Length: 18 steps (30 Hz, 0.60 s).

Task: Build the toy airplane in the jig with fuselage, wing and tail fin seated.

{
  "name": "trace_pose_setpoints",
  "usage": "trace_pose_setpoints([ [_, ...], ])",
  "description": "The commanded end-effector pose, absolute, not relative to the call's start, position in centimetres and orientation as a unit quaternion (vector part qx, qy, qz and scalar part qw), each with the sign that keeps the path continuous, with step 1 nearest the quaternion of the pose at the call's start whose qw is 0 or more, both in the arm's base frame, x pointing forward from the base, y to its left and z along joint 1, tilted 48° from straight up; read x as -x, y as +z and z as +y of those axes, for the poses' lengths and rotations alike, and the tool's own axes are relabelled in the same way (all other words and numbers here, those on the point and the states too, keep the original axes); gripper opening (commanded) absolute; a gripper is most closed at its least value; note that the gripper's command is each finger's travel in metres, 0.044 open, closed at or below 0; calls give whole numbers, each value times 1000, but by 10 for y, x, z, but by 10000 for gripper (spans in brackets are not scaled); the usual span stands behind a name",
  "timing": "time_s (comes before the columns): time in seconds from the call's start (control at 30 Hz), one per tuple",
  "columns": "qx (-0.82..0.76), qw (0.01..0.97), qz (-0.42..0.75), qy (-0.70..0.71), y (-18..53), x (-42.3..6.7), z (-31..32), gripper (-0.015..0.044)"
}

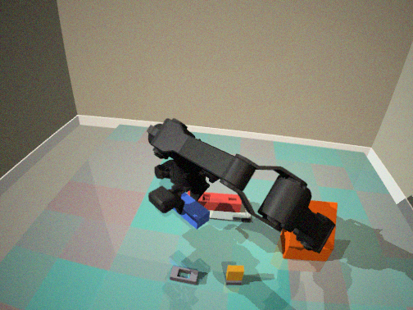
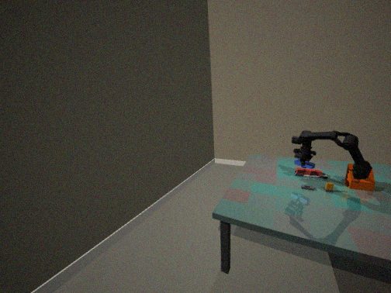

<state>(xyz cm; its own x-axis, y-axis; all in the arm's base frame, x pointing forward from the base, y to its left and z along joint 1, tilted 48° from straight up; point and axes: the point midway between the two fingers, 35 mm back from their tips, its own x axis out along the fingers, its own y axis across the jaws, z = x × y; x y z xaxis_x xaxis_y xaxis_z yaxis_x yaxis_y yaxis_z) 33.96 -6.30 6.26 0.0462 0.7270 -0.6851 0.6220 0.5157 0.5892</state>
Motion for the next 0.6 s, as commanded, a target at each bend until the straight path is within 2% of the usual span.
trace_pose_setpoints([
  [0.0,-506,517,690,26,52,-339,-71,0],
  [0.57,-574,439,687,-73,6,-331,-100,0],
])
